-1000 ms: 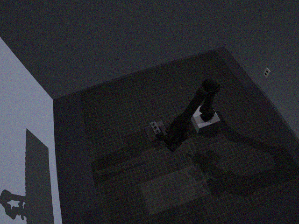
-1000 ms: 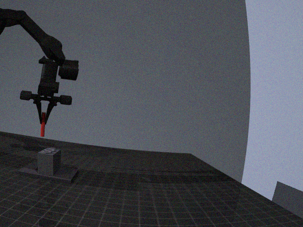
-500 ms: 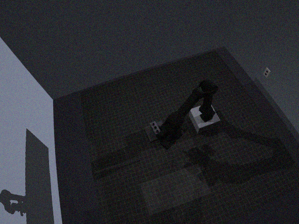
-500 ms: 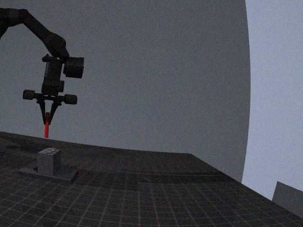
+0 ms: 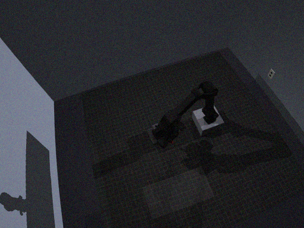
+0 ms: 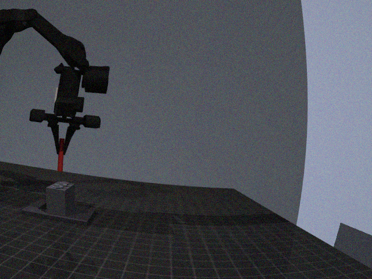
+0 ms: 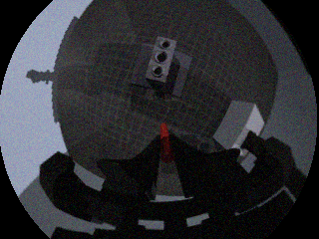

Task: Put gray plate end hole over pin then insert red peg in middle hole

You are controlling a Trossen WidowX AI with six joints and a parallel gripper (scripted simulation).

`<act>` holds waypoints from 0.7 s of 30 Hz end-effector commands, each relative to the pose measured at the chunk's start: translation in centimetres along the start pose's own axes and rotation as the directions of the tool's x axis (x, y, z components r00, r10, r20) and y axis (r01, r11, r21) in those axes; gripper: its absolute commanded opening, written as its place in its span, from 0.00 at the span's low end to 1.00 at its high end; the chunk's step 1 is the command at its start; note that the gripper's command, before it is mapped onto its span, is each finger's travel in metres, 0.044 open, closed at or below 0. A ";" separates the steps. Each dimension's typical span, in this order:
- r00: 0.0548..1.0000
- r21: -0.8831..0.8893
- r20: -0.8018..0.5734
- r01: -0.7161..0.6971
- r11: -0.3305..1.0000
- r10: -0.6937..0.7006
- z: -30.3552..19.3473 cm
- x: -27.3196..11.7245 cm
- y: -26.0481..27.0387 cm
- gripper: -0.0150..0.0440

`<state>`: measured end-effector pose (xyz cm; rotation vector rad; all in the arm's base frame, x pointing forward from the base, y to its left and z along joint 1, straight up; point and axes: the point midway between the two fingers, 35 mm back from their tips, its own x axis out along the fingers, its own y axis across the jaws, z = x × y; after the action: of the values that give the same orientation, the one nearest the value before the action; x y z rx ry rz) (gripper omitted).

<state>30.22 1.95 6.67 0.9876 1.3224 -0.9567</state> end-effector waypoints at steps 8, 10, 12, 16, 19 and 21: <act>1.000 0.010 0.009 -0.010 1.000 0.010 3.2 -0.1 0.7 0.25; 1.000 0.010 0.010 -0.010 1.000 0.010 3.8 -0.2 0.7 0.25; 1.000 0.010 0.010 -0.009 1.000 0.009 4.4 -0.2 0.7 0.25; 1.000 0.010 0.010 -0.009 1.000 0.008 5.7 -0.2 0.7 0.25; 1.000 0.010 0.011 -0.008 1.000 0.008 6.6 -0.3 0.7 0.25; 1.000 0.010 0.011 -0.008 1.000 0.008 7.2 -0.3 0.6 0.25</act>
<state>32.72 -3.89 6.95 0.9976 1.3042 -0.9642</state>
